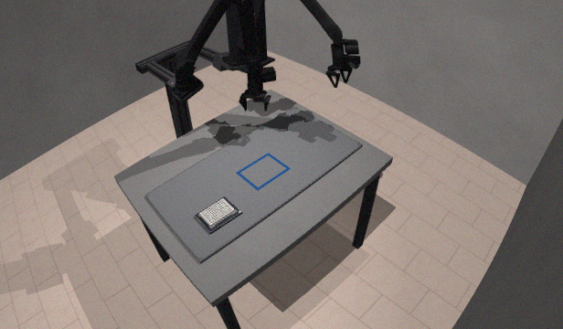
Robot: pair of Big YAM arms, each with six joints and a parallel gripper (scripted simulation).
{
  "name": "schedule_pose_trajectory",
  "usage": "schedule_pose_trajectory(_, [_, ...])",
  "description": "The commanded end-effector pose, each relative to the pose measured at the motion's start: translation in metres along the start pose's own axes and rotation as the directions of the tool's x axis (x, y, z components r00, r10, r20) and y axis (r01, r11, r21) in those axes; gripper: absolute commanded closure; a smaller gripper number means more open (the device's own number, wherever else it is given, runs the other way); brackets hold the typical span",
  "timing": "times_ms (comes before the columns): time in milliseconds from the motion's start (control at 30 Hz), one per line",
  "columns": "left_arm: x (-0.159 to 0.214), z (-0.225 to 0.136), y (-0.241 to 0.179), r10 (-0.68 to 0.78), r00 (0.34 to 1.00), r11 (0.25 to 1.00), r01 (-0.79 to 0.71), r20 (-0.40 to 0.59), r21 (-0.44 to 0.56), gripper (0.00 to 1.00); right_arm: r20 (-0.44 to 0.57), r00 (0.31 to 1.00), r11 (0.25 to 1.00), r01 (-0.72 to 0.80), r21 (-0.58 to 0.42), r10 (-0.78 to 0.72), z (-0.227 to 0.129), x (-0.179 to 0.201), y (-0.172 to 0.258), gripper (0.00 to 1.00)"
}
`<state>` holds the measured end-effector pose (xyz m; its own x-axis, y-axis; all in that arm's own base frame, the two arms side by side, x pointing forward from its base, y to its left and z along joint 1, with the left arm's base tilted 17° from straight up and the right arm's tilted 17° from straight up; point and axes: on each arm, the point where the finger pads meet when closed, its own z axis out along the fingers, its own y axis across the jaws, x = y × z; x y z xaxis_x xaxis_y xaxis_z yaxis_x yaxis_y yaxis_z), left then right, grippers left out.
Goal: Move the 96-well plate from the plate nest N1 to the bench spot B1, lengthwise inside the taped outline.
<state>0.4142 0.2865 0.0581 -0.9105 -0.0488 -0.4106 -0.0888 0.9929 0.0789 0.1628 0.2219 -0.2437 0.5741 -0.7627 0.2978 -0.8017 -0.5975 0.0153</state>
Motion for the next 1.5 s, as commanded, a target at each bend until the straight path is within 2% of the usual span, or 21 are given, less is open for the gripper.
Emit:
schedule_pose_trajectory(0, [-0.008, -0.006, 0.003, 0.006, 1.0, 1.0, -0.005, 0.02, -0.01, 0.0, 0.006, 1.0, 1.0, -0.001, 0.007, 0.0, -0.001, -0.002, -0.003, 0.0])
schedule_pose_trajectory(567, [-0.008, -0.006, 0.003, 0.006, 1.0, 1.0, -0.005, 0.02, -0.01, 0.0, 0.006, 1.0, 1.0, -0.001, 0.007, 0.0, -0.001, -0.002, -0.003, 0.0])
schedule_pose_trajectory(667, [-0.009, -0.006, 0.003, 0.006, 1.0, 1.0, -0.005, 0.021, -0.01, 0.0, 0.013, 0.996, 0.996, -0.092, 0.009, 0.092, 0.0, 0.002, -0.011, 0.0])
schedule_pose_trajectory(767, [-0.009, -0.006, 0.004, 0.006, 1.0, 1.0, -0.006, 0.022, -0.011, 0.0, 0.035, 0.962, 0.962, -0.273, 0.013, 0.272, 0.0, 0.011, -0.027, 0.0])
schedule_pose_trajectory(933, [-0.01, -0.007, 0.004, 0.006, 1.0, 1.0, -0.006, 0.023, -0.012, 0.0, 0.054, 0.815, 0.816, -0.577, -0.011, 0.577, 0.007, 0.043, -0.054, 0.0])
schedule_pose_trajectory(1033, [-0.01, -0.007, 0.004, 0.006, 1.0, 1.0, -0.006, 0.024, -0.012, 0.0, 0.048, 0.688, 0.69, -0.723, -0.034, 0.724, 0.017, 0.064, -0.063, 0.0])
schedule_pose_trajectory(1100, [-0.01, -0.007, 0.004, 0.006, 1.0, 1.0, -0.006, 0.024, -0.012, 0.0, 0.048, 0.688, 0.69, -0.723, -0.034, 0.724, 0.017, 0.064, -0.063, 0.0])
schedule_pose_trajectory(1167, [-0.011, -0.007, 0.004, 0.006, 1.0, 1.0, -0.006, 0.024, -0.012, 0.0, 0.048, 0.578, 0.58, -0.813, -0.044, 0.814, 0.018, 0.079, -0.071, 0.0])
schedule_pose_trajectory(1233, [-0.011, -0.007, 0.004, 0.006, 1.0, 1.0, -0.006, 0.025, -0.013, 0.0, 0.053, 0.434, 0.436, -0.898, -0.053, 0.9, 0.023, 0.102, -0.084, 0.0])
schedule_pose_trajectory(1367, [-0.012, -0.007, 0.005, 0.007, 1.0, 1.0, -0.006, 0.026, -0.013, 0.0, 0.035, 0.221, 0.224, -0.972, -0.071, 0.975, 0.034, 0.132, -0.09, 0.0])
schedule_pose_trajectory(1467, [-0.012, -0.007, 0.005, 0.007, 1.0, 1.0, -0.006, 0.027, -0.014, 0.0, 0.032, 0.029, 0.032, -0.996, -0.079, 0.999, 0.038, 0.16, -0.098, 0.0])
